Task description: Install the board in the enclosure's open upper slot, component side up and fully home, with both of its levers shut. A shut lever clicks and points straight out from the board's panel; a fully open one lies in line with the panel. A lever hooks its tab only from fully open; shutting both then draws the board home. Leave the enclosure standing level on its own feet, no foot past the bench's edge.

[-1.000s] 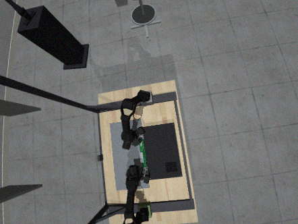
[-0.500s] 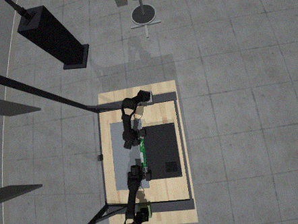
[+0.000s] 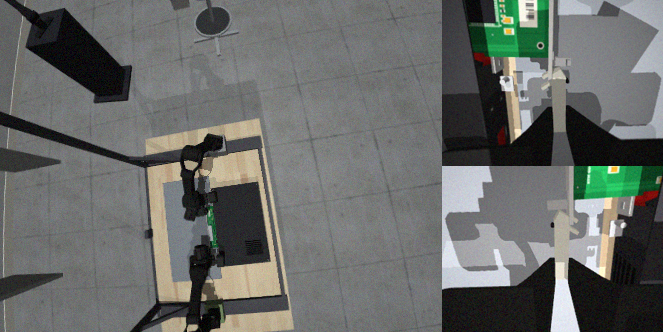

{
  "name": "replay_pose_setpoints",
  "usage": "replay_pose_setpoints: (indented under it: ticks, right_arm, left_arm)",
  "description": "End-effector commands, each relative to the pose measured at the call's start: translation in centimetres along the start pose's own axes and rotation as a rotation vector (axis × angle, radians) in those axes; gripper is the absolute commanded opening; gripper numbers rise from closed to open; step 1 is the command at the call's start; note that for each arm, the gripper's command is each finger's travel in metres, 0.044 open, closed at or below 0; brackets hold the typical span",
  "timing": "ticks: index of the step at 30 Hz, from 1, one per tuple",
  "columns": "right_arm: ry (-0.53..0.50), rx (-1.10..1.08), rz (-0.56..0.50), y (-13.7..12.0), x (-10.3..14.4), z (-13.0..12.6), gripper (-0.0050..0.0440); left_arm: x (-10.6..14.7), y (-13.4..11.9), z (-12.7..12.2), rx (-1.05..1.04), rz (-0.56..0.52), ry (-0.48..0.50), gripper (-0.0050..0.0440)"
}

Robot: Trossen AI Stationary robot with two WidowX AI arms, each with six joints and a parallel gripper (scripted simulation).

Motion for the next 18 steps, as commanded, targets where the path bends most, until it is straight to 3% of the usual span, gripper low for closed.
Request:
replay_pose_setpoints:
  ticks: [1, 11, 18]
  right_arm:
    - [0.01, 0.002, -0.016, 0.0, 0.6, -0.2, 0.0008]
    - [0.006, 0.002, -0.024, 1.1, 0.8, -2.9, 0.0008]
    - [0.004, 0.002, -0.015, 1.0, 0.6, -3.4, 0.0008]
  left_arm:
    - [0.9, 0.1, -0.1, -0.008, -0.021, -0.014, 0.0008]
    - [1.0, -0.1, 2.7, -0.007, -0.025, -0.009, 0.0008]
    - [0.9, -0.2, 2.9, -0.008, -0.02, -0.008, 0.0008]
Point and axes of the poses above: on each arm, the point midway between the two fingers, 35 mm back from their tips, its own x axis back along the fingers, its own z axis across the jaws, y = z × x, the point moved 2 cm from there along x, back along the fingers, and after that the axes turned 10 degrees about -x, right-handed, at the moved point
